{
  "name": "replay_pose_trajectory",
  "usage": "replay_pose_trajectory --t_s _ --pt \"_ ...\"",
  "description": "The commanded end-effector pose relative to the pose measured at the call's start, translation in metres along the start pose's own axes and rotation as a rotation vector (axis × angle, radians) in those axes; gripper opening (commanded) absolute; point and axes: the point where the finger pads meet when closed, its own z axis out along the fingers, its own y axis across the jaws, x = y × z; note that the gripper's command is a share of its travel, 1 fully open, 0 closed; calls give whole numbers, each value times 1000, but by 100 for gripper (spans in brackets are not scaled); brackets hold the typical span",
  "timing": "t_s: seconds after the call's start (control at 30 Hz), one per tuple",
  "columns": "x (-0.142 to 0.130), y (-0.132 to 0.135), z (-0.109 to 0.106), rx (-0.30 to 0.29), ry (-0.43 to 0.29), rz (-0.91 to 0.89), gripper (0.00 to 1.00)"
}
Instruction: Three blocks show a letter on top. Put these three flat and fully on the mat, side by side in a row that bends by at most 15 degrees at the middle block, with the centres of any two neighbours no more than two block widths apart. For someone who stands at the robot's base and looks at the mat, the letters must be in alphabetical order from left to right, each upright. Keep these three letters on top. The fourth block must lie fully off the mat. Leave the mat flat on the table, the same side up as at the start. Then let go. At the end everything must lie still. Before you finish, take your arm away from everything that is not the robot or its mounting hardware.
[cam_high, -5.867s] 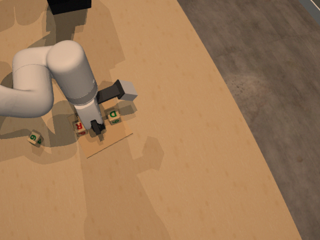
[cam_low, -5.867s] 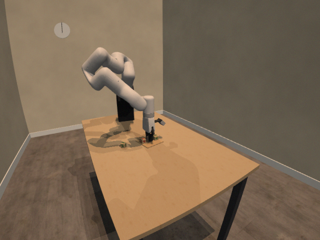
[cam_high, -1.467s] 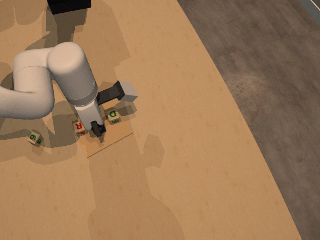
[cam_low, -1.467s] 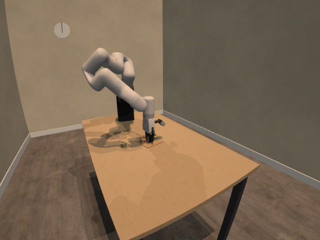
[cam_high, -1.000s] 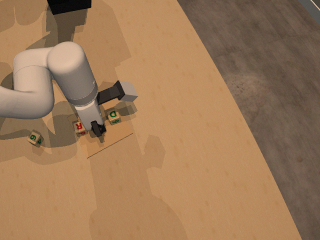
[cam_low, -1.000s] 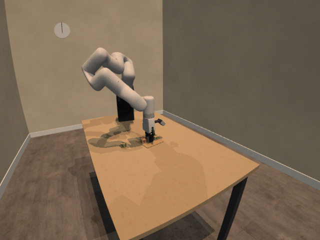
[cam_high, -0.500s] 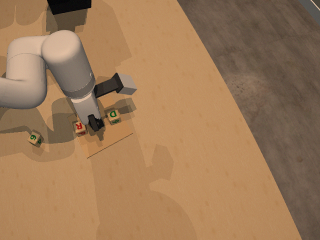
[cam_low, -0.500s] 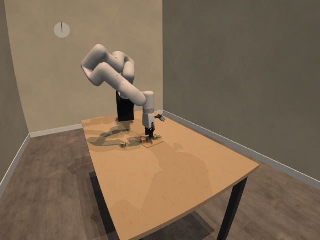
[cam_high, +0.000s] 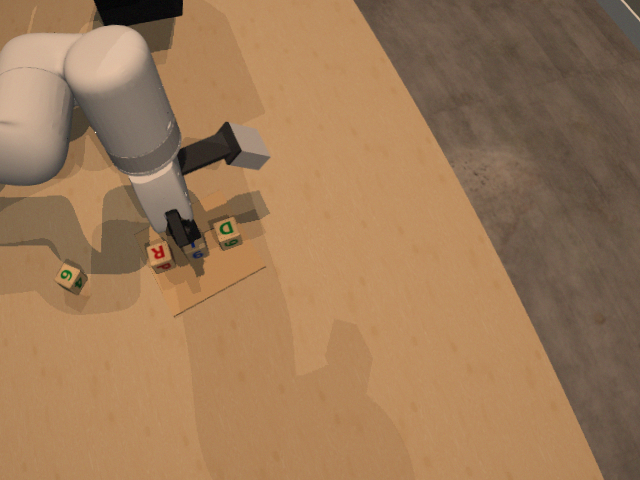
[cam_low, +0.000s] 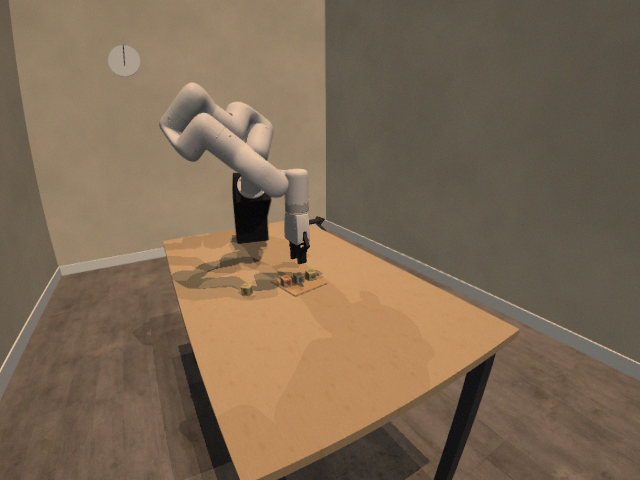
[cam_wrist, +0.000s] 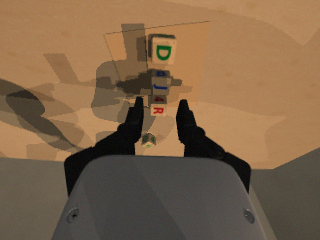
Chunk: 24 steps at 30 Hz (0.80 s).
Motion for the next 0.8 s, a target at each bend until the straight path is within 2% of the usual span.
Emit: replay_pose_trajectory --t_s 0.0,0.33,0.37,0.77 --pt "0 0 -10 1 1 0 47" --pt "0 0 -14 1 1 0 47" --pt "0 0 -14 1 1 0 100" --pt "0 0 -14 1 1 0 100"
